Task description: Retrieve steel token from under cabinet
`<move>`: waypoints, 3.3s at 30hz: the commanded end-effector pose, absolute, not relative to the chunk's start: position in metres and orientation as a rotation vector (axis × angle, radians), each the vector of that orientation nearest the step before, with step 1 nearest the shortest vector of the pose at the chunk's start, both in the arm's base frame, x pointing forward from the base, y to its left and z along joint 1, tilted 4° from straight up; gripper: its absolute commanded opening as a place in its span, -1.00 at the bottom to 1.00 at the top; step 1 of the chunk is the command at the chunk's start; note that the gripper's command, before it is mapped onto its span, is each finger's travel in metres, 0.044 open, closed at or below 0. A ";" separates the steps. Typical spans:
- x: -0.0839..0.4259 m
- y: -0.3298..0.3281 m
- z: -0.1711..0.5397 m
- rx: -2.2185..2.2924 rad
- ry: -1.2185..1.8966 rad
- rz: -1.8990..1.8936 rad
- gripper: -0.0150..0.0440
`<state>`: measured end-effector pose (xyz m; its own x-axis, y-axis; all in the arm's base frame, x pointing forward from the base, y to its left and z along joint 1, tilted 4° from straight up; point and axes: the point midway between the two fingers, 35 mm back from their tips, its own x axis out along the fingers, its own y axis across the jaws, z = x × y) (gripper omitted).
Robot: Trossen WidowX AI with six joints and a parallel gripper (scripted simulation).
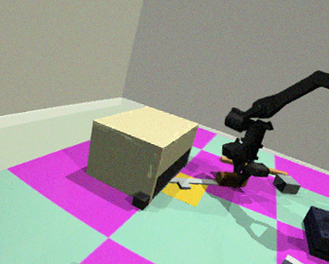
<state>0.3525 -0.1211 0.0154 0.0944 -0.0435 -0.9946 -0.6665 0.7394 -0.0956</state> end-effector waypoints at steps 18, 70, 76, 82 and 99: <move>0.327 -0.146 0.013 -0.624 1.420 0.515 -0.49; 0.279 -0.195 0.015 -0.624 1.426 0.511 -0.49; 0.272 -0.202 0.014 -0.624 1.426 0.511 -0.49; 0.265 -0.209 0.014 -0.624 1.427 0.511 -0.49; 0.262 -0.210 0.012 -0.617 1.437 0.509 0.58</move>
<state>0.2621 -0.2101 0.0123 0.0752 -0.0451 -0.9962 -0.6629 0.7440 -0.0837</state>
